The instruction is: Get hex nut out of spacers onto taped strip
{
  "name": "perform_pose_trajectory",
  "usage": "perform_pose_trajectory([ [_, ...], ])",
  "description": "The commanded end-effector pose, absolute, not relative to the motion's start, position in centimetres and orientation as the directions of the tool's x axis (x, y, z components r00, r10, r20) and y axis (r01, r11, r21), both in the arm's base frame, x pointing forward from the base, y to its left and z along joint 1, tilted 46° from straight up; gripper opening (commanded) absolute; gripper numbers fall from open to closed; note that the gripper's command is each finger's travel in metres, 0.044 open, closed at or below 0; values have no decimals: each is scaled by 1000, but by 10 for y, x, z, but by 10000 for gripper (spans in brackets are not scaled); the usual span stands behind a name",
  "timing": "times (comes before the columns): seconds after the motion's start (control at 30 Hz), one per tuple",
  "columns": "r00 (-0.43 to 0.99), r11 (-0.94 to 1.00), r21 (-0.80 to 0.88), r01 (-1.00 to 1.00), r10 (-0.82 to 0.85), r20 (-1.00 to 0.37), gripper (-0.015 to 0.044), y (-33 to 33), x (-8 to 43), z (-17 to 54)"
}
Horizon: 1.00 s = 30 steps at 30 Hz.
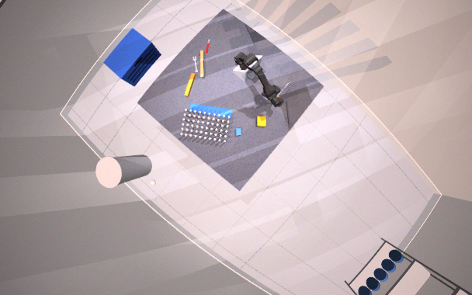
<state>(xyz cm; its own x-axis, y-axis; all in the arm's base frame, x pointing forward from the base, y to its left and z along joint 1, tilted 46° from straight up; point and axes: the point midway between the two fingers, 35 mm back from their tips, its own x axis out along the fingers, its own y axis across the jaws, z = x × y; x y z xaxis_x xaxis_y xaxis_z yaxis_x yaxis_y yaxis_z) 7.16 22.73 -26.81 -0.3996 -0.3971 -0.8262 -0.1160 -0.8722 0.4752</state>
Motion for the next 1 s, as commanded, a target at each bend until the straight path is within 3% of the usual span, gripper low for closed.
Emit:
perform_pose_trajectory([
  [0.0, -400, -874, 473, -113, -396, -826, 0, 222, 71, -273],
  [0.97, -400, -873, 475, -113, -397, -826, 0, 190, 64, -298],
])
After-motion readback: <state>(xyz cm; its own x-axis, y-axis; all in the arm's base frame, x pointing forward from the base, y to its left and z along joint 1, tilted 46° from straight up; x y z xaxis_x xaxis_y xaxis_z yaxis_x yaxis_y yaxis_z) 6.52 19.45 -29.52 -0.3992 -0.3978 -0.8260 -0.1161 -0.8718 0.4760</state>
